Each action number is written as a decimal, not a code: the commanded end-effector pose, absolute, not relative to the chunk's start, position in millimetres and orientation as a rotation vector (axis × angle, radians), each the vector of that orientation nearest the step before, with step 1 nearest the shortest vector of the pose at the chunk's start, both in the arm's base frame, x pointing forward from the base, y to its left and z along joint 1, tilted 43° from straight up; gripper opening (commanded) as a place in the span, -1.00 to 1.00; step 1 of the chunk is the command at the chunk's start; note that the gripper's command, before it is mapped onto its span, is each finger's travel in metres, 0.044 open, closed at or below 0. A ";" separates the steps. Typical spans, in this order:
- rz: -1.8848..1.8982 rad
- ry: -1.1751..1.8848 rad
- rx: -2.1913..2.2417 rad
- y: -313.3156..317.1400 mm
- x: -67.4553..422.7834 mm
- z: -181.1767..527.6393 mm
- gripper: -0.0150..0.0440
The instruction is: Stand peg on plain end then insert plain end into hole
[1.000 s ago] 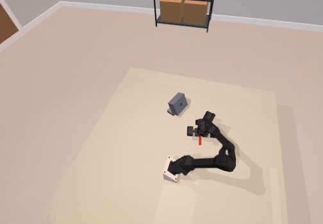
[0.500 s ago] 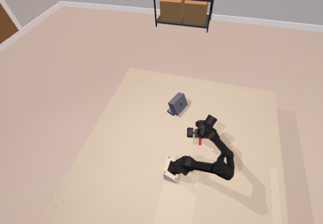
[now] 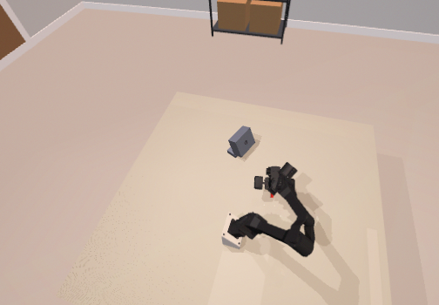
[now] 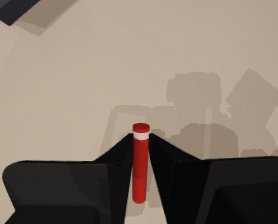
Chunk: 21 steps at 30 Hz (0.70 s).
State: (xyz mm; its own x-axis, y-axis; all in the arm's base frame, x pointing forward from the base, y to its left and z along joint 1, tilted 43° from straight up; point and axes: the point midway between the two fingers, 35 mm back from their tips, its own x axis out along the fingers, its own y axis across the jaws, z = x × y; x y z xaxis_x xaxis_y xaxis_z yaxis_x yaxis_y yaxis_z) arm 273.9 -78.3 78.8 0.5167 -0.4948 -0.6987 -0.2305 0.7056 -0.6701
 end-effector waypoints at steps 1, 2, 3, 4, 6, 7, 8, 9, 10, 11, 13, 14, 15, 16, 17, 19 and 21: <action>-0.162 1.015 -0.810 -77.4 270.9 78.8 -0.32; -0.158 1.007 -0.810 -77.3 270.3 79.1 -0.32; -0.155 0.999 -0.811 -77.2 269.7 79.4 -0.32; -0.151 0.991 -0.811 -77.1 269.1 79.8 -0.32; -0.144 0.974 -0.811 -76.9 268.0 80.4 -0.32; -0.140 0.966 -0.811 -76.8 267.4 80.7 -0.32; -0.136 0.958 -0.811 -76.7 266.8 81.0 -0.32; -0.133 0.950 -0.811 -76.6 266.2 81.3 -0.32; -0.129 0.942 -0.812 -76.5 265.6 81.6 -0.32; -0.125 0.934 -0.812 -76.4 265.0 81.9 -0.32; -0.118 0.917 -0.812 -76.3 263.8 82.5 -0.32; -0.114 0.909 -0.812 -76.2 263.2 82.8 -0.32; -0.111 0.901 -0.812 -76.2 262.6 83.1 -0.32; -0.107 0.893 -0.812 -76.1 261.9 83.4 -0.32; -0.104 0.885 -0.812 -76.1 261.3 83.7 -0.32; -0.096 0.869 -0.812 -76.0 260.1 84.2 -0.32; -0.089 0.852 -0.812 -75.9 258.8 84.8 -0.32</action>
